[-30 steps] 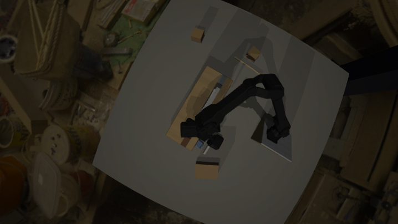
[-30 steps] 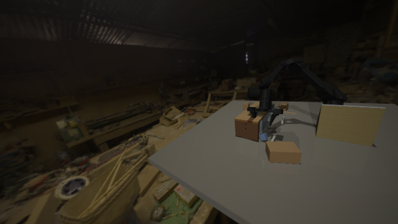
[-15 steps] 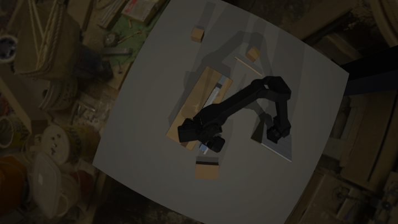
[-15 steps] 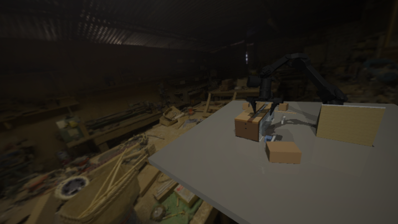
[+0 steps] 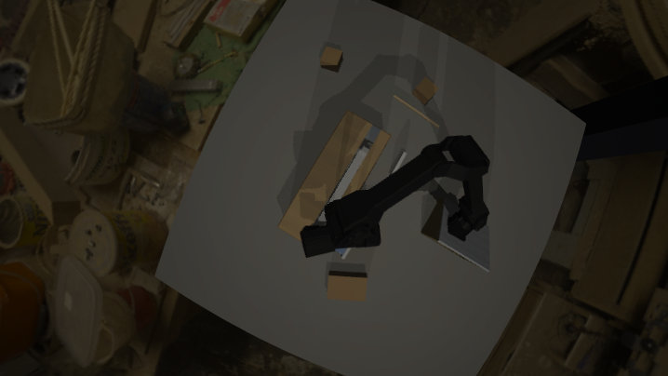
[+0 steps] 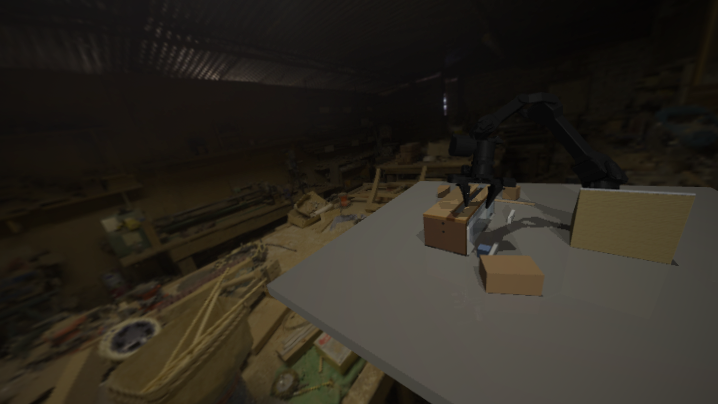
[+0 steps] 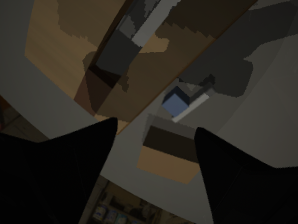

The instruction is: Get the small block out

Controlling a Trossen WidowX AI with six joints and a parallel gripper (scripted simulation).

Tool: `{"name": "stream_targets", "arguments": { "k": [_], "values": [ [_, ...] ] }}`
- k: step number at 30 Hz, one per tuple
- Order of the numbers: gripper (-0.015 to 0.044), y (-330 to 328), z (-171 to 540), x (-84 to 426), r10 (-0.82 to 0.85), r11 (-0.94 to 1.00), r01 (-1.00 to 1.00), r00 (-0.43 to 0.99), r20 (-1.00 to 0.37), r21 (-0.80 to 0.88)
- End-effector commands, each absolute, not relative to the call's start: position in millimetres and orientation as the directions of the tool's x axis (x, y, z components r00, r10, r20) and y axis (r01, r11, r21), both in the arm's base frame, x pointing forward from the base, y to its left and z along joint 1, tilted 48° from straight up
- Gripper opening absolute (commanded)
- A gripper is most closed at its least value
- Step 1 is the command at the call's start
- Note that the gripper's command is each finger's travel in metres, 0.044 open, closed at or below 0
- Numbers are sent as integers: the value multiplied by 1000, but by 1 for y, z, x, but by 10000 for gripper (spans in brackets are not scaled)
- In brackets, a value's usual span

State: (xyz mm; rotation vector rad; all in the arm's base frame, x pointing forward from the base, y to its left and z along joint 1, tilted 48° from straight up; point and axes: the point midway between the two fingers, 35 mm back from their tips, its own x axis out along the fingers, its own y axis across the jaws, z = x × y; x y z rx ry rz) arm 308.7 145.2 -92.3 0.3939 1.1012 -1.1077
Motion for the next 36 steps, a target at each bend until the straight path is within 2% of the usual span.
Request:
{"name": "stream_targets", "arguments": {
  "k": [1, 4, 11, 19, 28, 36],
  "values": [
    [285, 155, -98, 301, -572, 809, 221, 84, -816, -544],
    [285, 158, -100, 299, -590, 802, -35, 107, -801, -596],
    [285, 162, -103, 296, -610, 698, -373, 138, -780, -612],
    [285, 166, -105, 292, -630, 465, -696, 174, -757, -547],
    [285, 170, -108, 288, -649, 116, -921, 214, -730, -373],
    [285, 174, -110, 286, -661, -205, -968, 245, -709, -144]
  ]
}}
